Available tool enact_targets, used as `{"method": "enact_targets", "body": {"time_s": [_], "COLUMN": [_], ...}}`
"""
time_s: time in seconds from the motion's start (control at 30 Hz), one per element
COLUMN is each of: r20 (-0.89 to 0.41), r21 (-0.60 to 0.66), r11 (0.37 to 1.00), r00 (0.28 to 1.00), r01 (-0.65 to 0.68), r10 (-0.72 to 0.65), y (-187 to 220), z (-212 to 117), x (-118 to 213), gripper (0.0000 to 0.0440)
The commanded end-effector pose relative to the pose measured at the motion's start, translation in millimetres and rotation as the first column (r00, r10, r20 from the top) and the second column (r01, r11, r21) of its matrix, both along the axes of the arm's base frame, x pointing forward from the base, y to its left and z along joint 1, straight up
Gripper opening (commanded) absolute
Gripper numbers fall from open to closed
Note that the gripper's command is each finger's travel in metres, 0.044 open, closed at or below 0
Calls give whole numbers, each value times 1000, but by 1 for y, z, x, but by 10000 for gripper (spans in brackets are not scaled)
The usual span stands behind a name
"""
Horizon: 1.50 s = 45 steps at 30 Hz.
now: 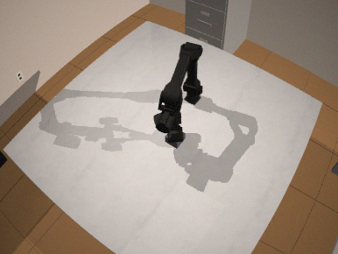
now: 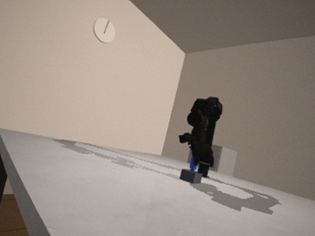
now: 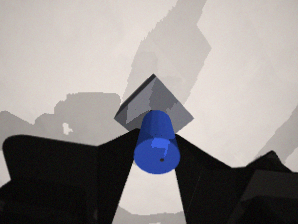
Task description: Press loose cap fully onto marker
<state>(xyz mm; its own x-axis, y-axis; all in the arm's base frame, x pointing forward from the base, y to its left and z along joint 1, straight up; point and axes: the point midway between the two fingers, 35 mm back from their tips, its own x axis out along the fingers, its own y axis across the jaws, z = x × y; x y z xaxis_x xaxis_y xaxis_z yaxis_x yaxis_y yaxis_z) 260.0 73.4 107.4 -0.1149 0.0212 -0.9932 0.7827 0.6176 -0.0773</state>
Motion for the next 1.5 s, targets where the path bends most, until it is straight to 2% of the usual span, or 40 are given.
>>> {"method": "enact_targets", "body": {"time_s": [0.0, 1.47], "r20": [-40, -29], "r21": [-34, -37], "r11": [999, 998], "r00": [999, 999], "r01": [-13, -40], "r10": [12, 39], "y": [-6, -7], "z": [-19, -21], "x": [-2, -1], "gripper": [78, 137]}}
